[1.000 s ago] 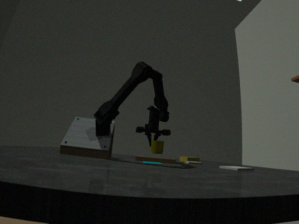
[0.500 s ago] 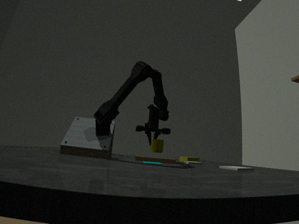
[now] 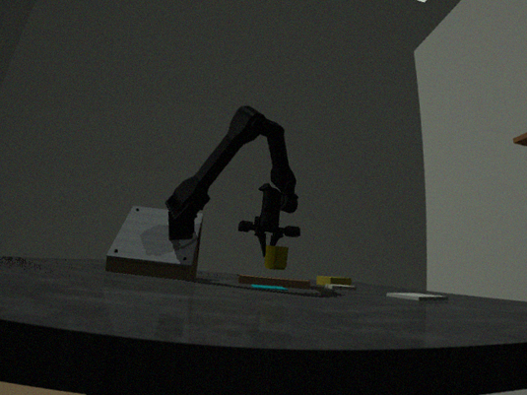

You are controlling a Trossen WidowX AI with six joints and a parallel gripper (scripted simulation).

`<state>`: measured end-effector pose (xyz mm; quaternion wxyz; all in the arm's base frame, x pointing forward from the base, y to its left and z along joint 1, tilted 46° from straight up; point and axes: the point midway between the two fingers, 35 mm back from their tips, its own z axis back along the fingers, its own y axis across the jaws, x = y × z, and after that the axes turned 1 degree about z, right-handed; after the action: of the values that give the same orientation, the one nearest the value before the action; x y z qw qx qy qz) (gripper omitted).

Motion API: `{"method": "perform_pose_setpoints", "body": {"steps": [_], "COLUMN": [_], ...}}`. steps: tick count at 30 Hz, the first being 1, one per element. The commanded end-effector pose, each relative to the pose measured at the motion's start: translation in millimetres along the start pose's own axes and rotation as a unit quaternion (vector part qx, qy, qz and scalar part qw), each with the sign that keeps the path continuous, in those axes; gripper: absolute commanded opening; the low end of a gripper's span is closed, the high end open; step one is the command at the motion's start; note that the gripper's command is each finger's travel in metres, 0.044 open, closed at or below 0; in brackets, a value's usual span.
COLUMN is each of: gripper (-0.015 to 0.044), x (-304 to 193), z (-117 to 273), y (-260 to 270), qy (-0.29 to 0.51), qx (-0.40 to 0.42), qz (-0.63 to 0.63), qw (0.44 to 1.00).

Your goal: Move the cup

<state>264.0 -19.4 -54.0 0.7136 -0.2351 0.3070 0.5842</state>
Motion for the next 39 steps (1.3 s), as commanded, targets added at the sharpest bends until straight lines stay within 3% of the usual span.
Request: {"method": "perform_pose_setpoints", "body": {"steps": [1, 39], "gripper": [0.0000, 0.0000], "x": [-7, -74], "z": [1, 2], "y": [1, 20], "qy": [0.000, 0.000], "qx": [-0.004, -0.004], "qz": [0.000, -0.001], "qw": [1.000, 1.000]}}
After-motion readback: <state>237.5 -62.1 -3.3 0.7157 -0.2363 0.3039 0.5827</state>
